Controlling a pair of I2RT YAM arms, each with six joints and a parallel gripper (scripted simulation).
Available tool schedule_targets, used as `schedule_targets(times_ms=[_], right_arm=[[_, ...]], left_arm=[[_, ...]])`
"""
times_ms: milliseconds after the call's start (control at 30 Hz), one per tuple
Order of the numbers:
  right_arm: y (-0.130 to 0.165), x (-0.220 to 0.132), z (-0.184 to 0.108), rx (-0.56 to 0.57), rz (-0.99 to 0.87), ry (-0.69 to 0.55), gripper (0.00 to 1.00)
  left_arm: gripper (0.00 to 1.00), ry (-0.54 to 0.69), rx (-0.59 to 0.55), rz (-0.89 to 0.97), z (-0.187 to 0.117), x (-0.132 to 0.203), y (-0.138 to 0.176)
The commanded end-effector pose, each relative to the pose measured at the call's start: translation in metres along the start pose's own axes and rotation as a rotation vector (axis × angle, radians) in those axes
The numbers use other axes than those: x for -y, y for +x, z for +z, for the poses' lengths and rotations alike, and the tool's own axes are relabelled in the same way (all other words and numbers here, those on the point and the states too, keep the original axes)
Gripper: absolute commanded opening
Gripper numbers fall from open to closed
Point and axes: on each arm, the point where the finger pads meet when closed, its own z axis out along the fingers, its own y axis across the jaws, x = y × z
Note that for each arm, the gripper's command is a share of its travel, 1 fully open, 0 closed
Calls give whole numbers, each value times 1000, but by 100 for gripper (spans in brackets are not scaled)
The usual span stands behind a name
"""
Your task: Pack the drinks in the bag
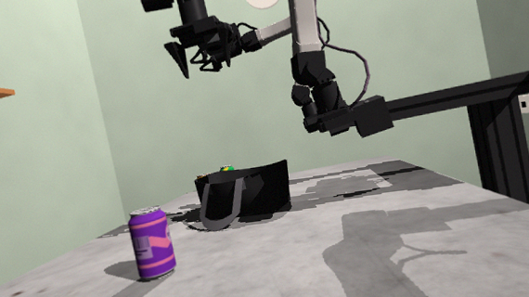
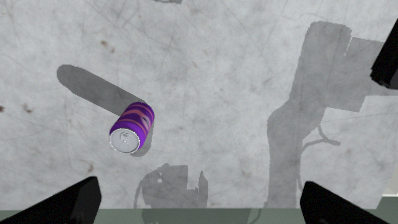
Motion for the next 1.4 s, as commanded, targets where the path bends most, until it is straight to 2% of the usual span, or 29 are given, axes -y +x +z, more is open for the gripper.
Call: schedule_targets(times_ms=[0,67,100,367,500,633,667,733,767,833,867,1000,1133,1200,1233,1300,1367], right_arm=[[-7,0,-3,26,-11,2,100],[-7,0,-3,26,-11,2,100],[-7,-1,-3,25,-11,1,84],[-2,-2,-1,12,-6,-5,84],[-1,-2,0,9,-5,-6,84],[1,-2,1,3,-2,-9,84],[36,3,11,-96,-19,0,84],[41,5,17,-108,-39,-1,84],[26,8,22,-58,-53,2,84],[55,15,34,-122,-79,5,84],[39,19,40,-90,-97,10,84],[42,26,50,-93,-122,16,84],[86,46,70,-186,-154,31,84],[125,55,75,-268,-162,32,84],[129,60,80,-275,-171,34,84],[157,70,85,-333,-179,36,84],[167,80,93,-353,-193,40,84]], left_arm=[[100,-33,3,-19,-2,0,-1],[100,-20,7,-15,1,-1,-2],[100,-23,7,-17,1,0,-1],[100,-62,1,-12,-8,-4,0],[100,-14,16,-6,1,-3,-1],[100,-42,9,-4,-5,-4,-1],[100,-42,9,-4,-5,-4,-1],[100,-42,9,-5,-5,-4,-1],[100,-42,9,-5,-5,-4,-1],[100,-42,8,-5,-5,-4,-1],[100,-42,8,-5,-5,-4,-1],[100,-42,8,-5,-5,-4,-1],[100,-42,8,-5,-5,-4,-1],[100,-42,8,-5,-5,-4,-1],[100,-42,8,-5,-5,-4,-1],[100,-42,8,-5,-5,-4,-1],[100,-42,8,-5,-5,-4,-1]])
